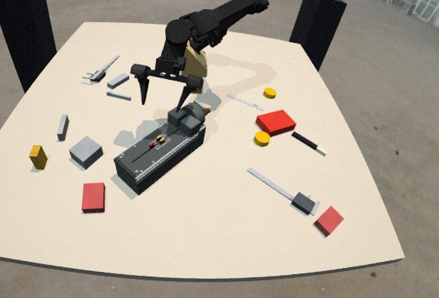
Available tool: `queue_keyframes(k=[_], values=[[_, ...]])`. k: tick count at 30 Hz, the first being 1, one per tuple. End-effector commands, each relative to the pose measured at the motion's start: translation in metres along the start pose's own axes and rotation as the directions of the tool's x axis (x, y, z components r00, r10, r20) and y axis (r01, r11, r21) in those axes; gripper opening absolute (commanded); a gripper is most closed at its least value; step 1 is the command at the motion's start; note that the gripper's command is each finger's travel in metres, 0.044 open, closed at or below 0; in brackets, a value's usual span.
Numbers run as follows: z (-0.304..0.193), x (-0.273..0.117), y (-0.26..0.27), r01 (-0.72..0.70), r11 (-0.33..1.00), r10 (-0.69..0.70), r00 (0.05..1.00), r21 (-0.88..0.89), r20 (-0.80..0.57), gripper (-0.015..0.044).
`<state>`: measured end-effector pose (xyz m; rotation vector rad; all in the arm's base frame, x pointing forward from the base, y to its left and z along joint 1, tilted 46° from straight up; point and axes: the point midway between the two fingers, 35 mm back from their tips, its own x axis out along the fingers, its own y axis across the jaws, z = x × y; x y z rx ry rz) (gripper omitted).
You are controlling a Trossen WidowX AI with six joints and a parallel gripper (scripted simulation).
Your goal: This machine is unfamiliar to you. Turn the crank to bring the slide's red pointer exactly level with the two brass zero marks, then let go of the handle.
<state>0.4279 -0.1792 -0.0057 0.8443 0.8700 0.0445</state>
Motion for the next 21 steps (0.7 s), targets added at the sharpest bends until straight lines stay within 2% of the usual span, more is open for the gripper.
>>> queue_keyframes(k=[1, 10, 18, 21], values=[[-0.002, 0.001, -0.001, 0.006, 1.0, -0.006, 1.0, 0.009, -0.003, 0.044], [-0.002, 0.0, -0.001, 0.006, 1.0, -0.006, 1.0, 0.008, -0.003, 0.044], [0.029, -0.037, -0.002, 0.003, 1.0, -0.003, 1.0, 0.001, -0.002, 0.044], [0.031, -0.04, -0.001, 0.004, 1.0, -0.004, 1.0, 0.003, -0.003, 0.044]])
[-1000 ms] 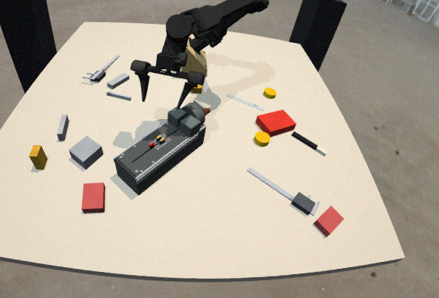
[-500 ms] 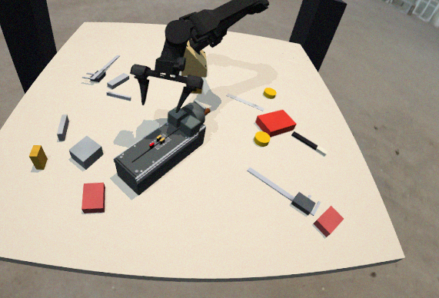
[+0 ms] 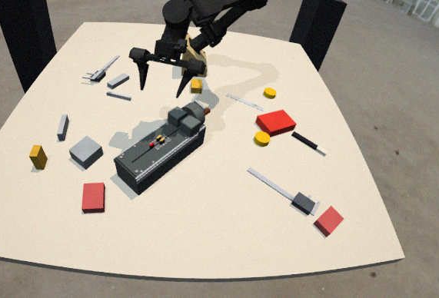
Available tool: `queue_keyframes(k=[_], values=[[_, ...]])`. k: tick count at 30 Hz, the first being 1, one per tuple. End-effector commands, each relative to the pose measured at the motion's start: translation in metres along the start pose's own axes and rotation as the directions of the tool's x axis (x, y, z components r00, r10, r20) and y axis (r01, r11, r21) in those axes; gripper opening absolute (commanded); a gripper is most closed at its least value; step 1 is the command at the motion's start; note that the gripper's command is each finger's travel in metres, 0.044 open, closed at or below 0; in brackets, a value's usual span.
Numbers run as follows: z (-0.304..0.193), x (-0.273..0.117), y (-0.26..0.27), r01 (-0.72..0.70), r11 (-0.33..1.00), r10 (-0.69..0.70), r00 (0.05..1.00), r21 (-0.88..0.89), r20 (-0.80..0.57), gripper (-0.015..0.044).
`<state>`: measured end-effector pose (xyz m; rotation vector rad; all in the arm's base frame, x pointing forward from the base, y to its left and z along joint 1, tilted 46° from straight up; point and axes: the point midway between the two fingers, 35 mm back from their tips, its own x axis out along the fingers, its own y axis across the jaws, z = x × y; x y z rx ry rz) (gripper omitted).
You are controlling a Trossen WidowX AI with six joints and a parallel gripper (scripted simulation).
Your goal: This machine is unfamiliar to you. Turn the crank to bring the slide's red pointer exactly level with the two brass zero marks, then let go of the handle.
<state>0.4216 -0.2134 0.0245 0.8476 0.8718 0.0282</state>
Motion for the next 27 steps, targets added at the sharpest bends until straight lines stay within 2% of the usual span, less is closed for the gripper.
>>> queue_keyframes(k=[1, 13, 27], values=[[0.002, -0.005, 0.006, -0.001, 1.0, 0.001, 1.0, 0.002, -0.008, 0.044], [-0.026, -0.029, 0.062, 0.153, 0.97, -0.152, 0.988, 0.192, -0.016, 0.044], [-0.07, -0.063, 0.109, 0.277, 0.871, -0.313, 0.949, 0.405, 0.025, 0.044]])
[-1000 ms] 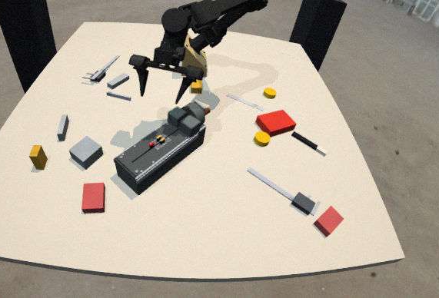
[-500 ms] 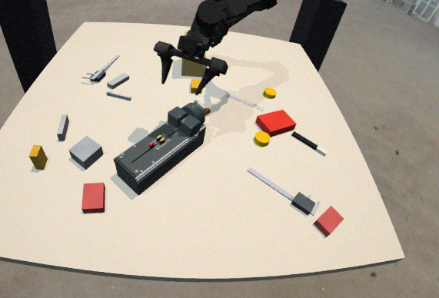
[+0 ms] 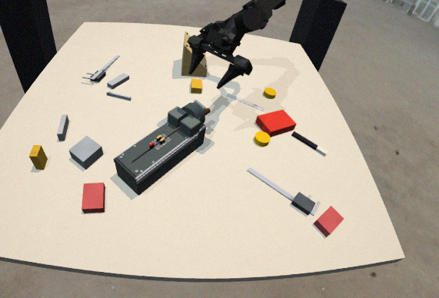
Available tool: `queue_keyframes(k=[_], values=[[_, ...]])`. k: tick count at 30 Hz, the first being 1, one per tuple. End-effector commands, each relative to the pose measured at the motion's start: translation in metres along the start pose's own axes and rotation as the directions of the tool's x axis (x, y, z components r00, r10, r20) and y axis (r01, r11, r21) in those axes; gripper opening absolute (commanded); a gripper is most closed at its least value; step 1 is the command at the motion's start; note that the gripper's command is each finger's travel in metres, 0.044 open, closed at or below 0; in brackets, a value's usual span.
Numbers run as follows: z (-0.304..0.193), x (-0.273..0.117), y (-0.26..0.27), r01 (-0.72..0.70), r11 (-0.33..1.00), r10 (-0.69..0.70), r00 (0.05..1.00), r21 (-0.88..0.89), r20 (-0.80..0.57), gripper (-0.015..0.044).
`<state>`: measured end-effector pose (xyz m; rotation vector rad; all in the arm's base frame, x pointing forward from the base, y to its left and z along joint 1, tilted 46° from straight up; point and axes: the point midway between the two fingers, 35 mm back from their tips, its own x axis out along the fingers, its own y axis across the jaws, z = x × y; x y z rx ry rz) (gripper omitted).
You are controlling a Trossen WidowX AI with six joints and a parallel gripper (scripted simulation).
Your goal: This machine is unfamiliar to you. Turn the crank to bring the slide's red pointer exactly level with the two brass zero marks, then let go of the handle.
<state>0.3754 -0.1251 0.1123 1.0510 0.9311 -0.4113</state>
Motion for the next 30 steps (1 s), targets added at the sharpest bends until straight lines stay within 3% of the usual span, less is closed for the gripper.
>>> queue_keyframes(k=[1, 8, 23, 30], values=[[-0.014, -0.008, -0.002, 0.035, 0.998, -0.036, 0.999, 0.056, 0.019, 0.044], [-0.017, -0.006, -0.001, 0.037, 0.998, -0.038, 0.999, 0.058, 0.02, 0.044], [-0.078, 0.058, 0.001, 0.034, 0.998, -0.035, 0.999, 0.06, 0.018, 0.044], [-0.087, 0.065, 0.001, 0.033, 0.998, -0.034, 0.999, 0.06, 0.018, 0.044]])
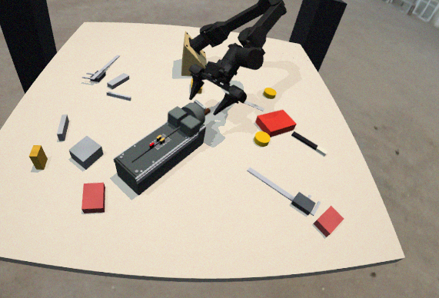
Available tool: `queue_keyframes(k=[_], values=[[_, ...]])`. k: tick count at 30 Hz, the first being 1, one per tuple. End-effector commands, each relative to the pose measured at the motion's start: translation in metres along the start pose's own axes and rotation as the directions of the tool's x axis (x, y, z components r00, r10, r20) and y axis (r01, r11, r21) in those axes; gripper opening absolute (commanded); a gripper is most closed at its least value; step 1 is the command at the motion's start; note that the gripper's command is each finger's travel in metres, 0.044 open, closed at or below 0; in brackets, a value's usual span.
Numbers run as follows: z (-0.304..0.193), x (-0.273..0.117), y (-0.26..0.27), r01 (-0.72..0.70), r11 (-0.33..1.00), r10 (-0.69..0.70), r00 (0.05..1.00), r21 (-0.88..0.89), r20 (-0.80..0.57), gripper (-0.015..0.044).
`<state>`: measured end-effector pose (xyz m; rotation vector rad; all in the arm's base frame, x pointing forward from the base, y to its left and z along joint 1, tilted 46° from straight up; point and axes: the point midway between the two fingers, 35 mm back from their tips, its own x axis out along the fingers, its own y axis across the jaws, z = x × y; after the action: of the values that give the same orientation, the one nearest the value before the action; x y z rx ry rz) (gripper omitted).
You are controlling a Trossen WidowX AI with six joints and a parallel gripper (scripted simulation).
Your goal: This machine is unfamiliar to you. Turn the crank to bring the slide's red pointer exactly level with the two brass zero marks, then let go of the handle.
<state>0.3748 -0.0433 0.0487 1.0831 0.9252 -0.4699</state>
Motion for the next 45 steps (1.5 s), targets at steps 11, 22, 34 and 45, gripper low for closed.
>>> queue_keyframes(k=[11, 22, 34, 45], values=[[-0.016, 0.017, -0.001, 0.006, 1.0, -0.006, 1.0, 0.006, 0.002, 0.044], [-0.029, 0.03, -0.001, 0.005, 1.0, -0.005, 1.0, 0.007, 0.001, 0.044], [-0.043, 0.042, -0.002, 0.004, 1.0, -0.004, 1.0, 0.008, 0.0, 0.044], [-0.045, 0.044, -0.002, 0.004, 1.0, -0.004, 1.0, 0.008, 0.0, 0.023]])
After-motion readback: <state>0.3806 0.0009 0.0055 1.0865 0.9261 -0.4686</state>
